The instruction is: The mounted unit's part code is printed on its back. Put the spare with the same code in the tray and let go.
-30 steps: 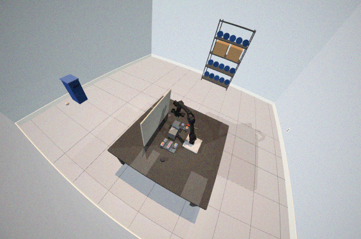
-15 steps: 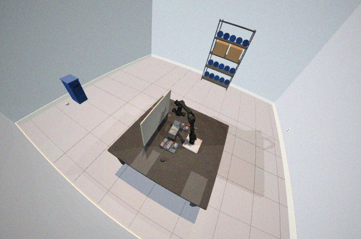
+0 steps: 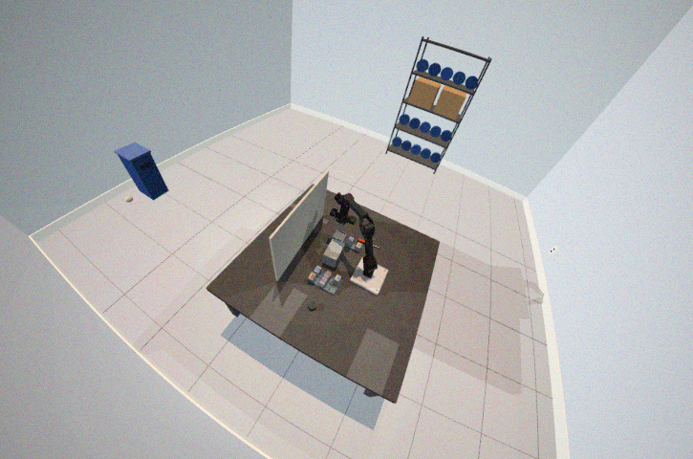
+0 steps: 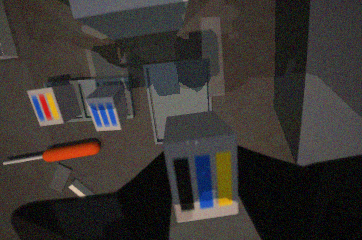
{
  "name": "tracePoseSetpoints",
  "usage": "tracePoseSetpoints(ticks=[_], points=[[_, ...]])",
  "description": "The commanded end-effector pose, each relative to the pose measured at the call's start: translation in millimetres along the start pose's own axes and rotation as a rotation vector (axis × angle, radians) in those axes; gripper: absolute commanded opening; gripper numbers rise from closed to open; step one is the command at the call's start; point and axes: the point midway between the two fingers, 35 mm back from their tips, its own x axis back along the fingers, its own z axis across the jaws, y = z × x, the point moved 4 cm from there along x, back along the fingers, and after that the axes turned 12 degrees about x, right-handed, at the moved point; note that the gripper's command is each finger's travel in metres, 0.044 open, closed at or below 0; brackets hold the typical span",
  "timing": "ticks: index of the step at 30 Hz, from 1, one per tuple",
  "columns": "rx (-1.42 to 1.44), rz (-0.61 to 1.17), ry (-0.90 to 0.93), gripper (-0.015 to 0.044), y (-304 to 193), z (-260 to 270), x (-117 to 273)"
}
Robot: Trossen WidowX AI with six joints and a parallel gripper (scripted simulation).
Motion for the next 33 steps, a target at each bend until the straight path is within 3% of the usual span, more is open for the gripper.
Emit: tracePoseSetpoints(ticks=[1,33], points=[[0.006,-0.007,0.002,0.0,-0.1,-0.6,-4.9],[0.006,-0.006,0.001,0.0,-2.7,-3.2,-27.4]])
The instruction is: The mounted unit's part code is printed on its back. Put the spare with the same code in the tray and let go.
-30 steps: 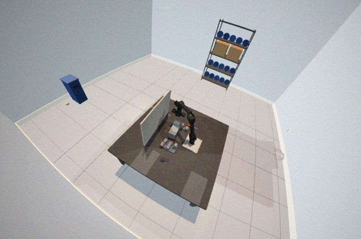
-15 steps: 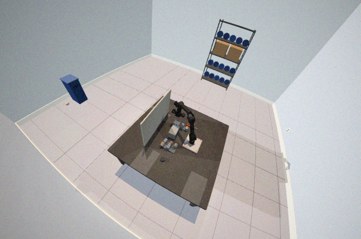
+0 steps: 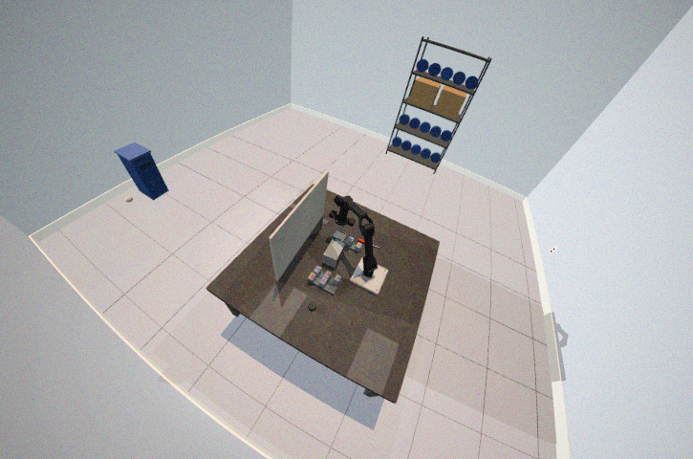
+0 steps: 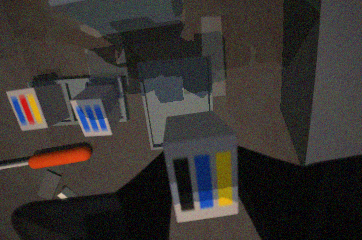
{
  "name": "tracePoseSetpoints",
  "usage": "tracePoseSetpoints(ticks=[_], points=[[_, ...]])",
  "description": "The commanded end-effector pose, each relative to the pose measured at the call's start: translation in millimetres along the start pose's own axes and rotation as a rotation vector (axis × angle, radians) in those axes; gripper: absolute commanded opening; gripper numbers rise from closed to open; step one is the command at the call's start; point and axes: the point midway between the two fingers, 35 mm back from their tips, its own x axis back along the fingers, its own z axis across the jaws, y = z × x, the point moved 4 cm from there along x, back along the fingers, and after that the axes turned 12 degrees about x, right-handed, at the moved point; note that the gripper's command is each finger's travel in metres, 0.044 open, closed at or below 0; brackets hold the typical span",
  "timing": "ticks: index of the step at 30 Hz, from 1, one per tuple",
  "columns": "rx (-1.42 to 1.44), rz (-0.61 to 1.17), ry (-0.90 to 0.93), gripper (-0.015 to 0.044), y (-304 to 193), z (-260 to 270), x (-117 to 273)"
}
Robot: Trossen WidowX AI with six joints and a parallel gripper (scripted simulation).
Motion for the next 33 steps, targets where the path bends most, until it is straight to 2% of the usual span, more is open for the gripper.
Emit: tracePoseSetpoints(ticks=[1,33], points=[[0.004,-0.006,0.002,0.0,0.2,-0.4,-5.0],[0.004,-0.006,0.001,0.0,-1.0,-1.6,-27.6]])
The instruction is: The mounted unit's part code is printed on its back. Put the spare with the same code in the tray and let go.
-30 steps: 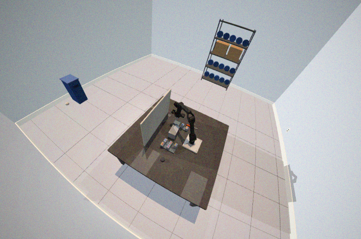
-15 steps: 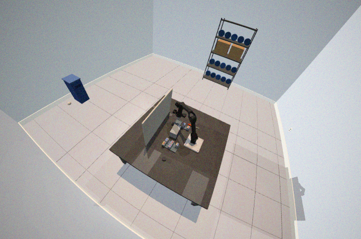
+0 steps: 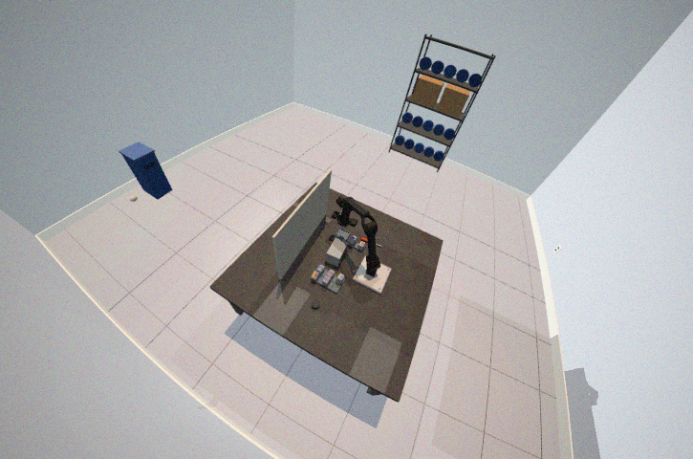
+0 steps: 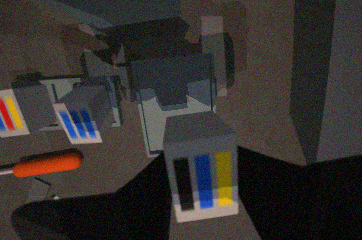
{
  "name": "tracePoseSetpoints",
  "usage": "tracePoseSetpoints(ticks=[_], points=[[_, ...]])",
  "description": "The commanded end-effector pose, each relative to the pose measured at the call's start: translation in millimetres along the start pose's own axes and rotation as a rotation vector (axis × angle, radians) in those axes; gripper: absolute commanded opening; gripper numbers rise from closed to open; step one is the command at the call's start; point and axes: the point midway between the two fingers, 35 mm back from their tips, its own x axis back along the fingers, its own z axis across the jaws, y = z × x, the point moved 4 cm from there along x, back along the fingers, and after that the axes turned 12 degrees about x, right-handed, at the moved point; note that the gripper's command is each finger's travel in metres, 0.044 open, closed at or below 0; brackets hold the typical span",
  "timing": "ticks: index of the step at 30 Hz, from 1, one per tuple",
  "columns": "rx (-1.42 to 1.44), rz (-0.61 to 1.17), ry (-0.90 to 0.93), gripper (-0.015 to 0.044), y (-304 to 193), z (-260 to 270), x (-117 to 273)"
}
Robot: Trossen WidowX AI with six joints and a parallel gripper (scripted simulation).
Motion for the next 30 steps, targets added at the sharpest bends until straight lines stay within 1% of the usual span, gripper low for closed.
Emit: tracePoseSetpoints(ticks=[1,30], points=[[0.003,-0.007,0.002,0.0,0.5,-0.1,-5.0],[0.003,-0.007,0.002,0.0,0.7,0.0,-25.5]])
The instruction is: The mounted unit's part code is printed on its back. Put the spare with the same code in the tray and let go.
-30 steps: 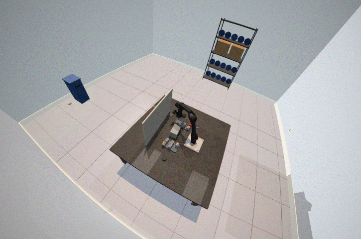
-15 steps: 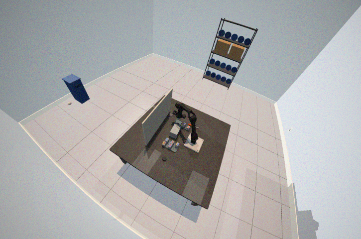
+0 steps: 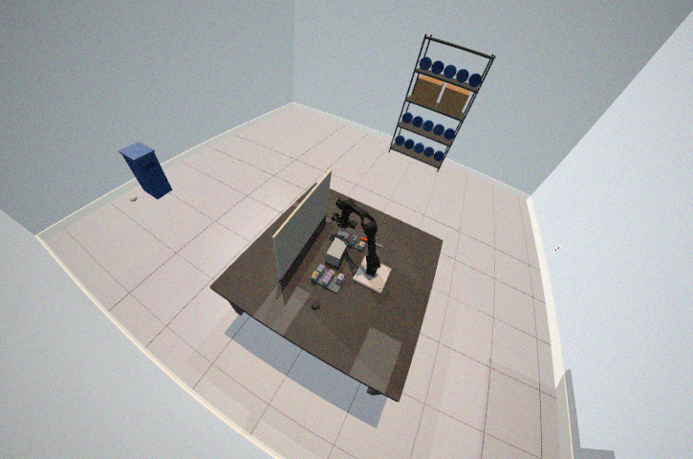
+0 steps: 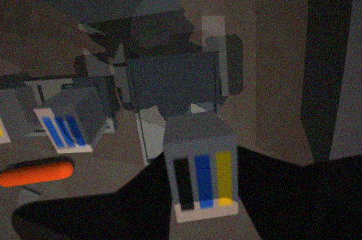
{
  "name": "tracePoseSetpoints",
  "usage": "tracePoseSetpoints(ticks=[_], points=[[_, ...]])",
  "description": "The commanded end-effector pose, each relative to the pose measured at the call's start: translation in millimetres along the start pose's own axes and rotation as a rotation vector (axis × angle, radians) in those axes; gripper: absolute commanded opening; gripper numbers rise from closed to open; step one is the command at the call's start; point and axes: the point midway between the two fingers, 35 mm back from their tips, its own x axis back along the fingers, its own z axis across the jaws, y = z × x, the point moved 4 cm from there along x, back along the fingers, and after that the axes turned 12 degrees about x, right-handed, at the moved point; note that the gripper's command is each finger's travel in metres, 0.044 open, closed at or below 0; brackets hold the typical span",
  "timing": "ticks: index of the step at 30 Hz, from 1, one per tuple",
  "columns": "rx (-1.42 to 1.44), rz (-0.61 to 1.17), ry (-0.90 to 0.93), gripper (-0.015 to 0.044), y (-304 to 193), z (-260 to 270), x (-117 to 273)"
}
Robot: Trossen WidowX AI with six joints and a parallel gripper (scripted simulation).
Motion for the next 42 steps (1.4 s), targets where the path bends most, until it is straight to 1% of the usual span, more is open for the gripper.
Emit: tracePoseSetpoints(ticks=[1,42], points=[[0.001,-0.007,0.002,0.0,0.8,0.2,-5.0],[0.001,-0.007,0.002,0.0,3.1,2.1,-33.7]])
